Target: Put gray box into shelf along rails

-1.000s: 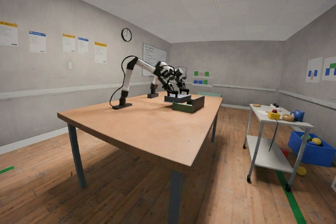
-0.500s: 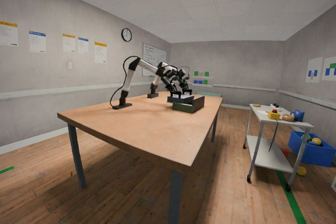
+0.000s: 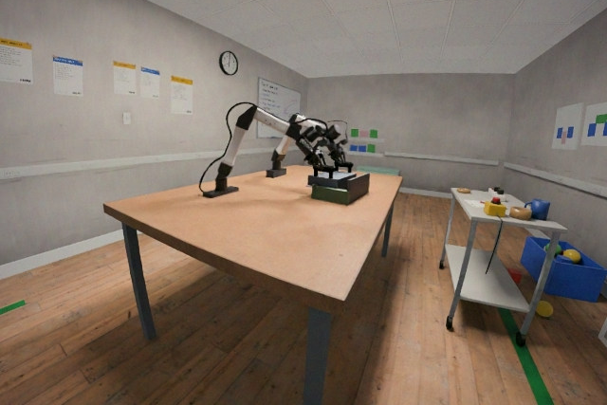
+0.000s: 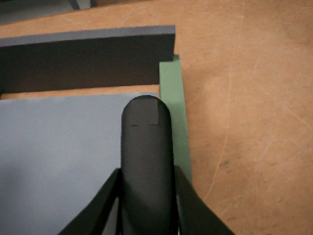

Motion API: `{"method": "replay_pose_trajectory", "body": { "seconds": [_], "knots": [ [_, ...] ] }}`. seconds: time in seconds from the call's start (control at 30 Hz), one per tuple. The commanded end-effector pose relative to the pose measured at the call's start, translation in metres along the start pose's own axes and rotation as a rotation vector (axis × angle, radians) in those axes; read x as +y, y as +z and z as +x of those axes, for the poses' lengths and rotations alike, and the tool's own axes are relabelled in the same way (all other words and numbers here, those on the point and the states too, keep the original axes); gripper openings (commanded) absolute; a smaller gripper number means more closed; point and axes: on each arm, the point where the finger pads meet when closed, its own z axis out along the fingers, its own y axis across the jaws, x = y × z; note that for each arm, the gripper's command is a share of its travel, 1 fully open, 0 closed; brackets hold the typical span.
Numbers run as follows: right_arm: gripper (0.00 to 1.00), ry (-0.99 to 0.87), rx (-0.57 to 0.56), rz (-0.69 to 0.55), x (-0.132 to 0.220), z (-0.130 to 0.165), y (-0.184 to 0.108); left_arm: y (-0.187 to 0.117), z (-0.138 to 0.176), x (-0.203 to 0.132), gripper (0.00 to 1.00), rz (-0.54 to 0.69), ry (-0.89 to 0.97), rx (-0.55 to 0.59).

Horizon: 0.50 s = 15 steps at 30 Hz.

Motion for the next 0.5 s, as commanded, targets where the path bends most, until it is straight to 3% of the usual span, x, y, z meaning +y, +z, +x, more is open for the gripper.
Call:
{"method": "replay_pose_trajectory", "body": {
  "seconds": [0.0,0.47],
  "knots": [
    [0.28,0.071,-0.165,-0.033,0.008,-0.069,-0.003,-0.007,-0.067,0.01,0.28,-0.006,0.001,-0.175],
    [0.28,0.069,-0.165,-0.036,0.008,-0.088,0.02,0.014,-0.085,0.01,0.28,-0.006,-0.004,-0.166]
  ]
}}
